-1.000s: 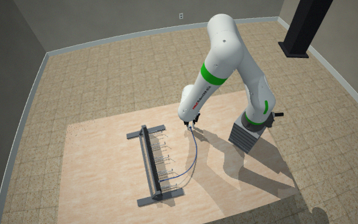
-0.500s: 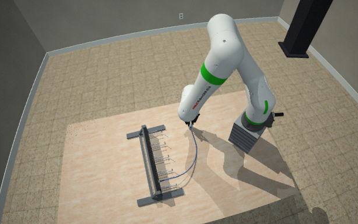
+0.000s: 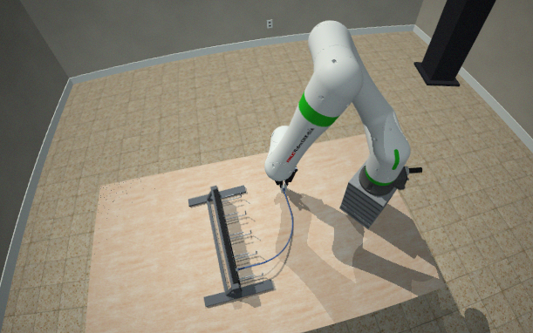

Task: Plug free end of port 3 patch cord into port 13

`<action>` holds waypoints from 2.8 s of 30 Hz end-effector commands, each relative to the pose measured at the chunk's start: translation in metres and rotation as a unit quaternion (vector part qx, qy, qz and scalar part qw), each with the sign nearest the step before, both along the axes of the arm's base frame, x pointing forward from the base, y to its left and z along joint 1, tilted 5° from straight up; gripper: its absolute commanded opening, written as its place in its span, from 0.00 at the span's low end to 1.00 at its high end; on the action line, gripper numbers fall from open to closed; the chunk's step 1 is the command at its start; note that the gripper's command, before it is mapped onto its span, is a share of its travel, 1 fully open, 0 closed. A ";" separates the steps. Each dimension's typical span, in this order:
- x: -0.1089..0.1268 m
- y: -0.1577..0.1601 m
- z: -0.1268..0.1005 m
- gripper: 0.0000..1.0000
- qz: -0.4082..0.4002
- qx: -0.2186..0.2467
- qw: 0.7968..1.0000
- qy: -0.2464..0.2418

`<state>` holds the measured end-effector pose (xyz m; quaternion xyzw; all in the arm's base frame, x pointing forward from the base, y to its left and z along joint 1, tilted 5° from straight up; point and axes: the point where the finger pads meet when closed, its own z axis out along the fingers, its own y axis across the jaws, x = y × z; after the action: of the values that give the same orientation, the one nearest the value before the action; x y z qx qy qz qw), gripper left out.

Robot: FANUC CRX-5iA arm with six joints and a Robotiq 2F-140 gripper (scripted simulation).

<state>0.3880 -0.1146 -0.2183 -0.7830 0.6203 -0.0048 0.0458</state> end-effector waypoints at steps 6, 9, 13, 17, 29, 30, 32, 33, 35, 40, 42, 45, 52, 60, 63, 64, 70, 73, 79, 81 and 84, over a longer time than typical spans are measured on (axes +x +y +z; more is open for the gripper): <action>0.000 0.000 0.000 0.00 0.000 0.000 1.000 0.000; 0.000 0.000 0.000 0.00 0.000 0.000 1.000 0.000; 0.000 0.000 0.000 0.00 0.000 0.000 1.000 0.000; 0.000 0.000 0.000 0.00 0.000 0.000 1.000 0.000; 0.000 0.000 0.000 0.00 0.000 0.000 1.000 0.000; 0.000 0.000 0.000 0.00 0.000 0.000 1.000 0.000; 0.000 0.000 0.000 0.00 0.000 0.000 1.000 0.000; 0.000 0.000 0.000 0.00 0.000 0.000 1.000 0.000; 0.000 0.000 0.000 0.00 0.000 0.000 1.000 0.000; 0.000 0.000 0.000 0.00 0.000 0.000 1.000 0.000; 0.000 0.000 0.000 0.00 0.000 0.000 1.000 0.000; 0.000 0.000 0.000 0.00 0.000 0.000 1.000 0.000; 0.000 0.000 0.001 0.00 0.000 0.000 1.000 0.000; 0.000 0.000 0.004 0.00 0.000 0.000 1.000 0.000; 0.000 -0.001 0.007 0.00 0.000 0.000 1.000 0.000; 0.000 -0.001 0.008 0.00 0.000 0.000 1.000 0.000; -0.001 -0.001 0.017 0.00 0.000 0.000 1.000 0.000; -0.001 -0.001 0.019 0.00 0.000 0.000 1.000 0.000; -0.002 -0.002 0.030 0.00 0.000 0.000 1.000 0.000; -0.002 -0.002 0.033 0.00 0.000 0.000 1.000 0.000; -0.002 -0.003 0.039 0.00 0.000 0.000 1.000 0.000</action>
<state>0.3859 -0.1167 -0.1859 -0.7831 0.6202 -0.0048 0.0458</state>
